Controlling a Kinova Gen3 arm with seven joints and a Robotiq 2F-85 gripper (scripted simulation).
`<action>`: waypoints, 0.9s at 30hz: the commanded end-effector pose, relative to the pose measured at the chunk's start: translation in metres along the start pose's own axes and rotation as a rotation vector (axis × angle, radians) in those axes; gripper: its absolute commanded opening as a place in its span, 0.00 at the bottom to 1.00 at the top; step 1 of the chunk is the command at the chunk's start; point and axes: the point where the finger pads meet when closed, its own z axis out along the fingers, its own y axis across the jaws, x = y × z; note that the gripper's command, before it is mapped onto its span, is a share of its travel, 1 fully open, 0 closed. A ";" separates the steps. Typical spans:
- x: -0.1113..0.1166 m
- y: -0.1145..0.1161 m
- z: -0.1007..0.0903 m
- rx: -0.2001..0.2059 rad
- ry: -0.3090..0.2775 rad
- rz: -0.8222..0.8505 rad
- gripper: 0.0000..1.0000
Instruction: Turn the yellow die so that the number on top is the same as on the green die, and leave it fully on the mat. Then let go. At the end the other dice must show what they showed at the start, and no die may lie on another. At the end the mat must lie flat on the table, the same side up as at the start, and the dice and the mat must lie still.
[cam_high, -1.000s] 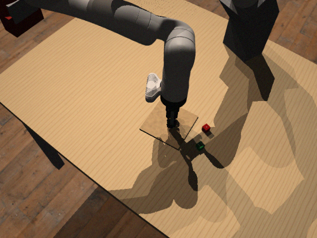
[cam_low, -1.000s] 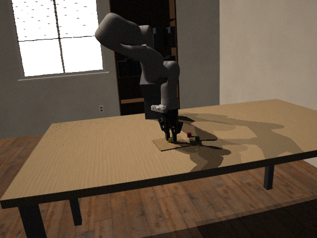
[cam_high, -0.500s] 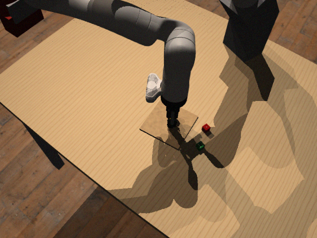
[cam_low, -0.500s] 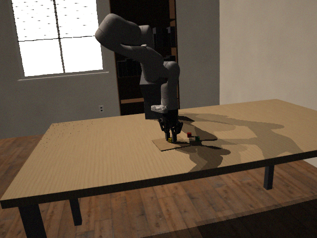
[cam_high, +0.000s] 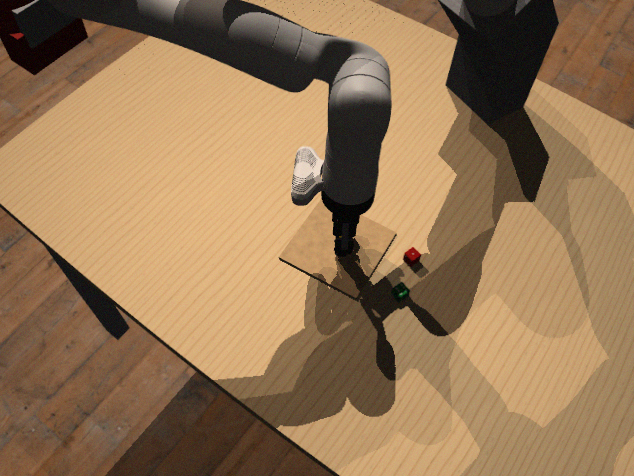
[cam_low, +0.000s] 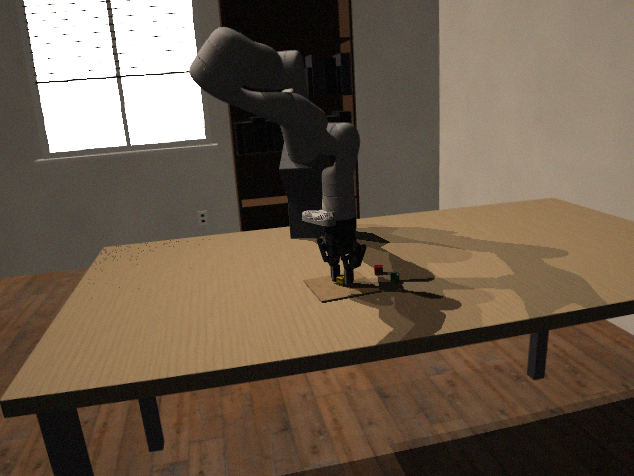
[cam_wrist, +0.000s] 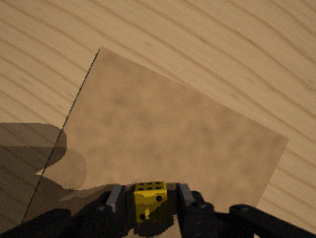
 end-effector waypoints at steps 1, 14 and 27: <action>0.000 0.000 0.000 0.001 0.000 0.000 0.35; 0.000 0.000 0.000 0.001 0.000 0.000 0.15; 0.000 0.000 0.000 0.001 0.000 0.000 0.15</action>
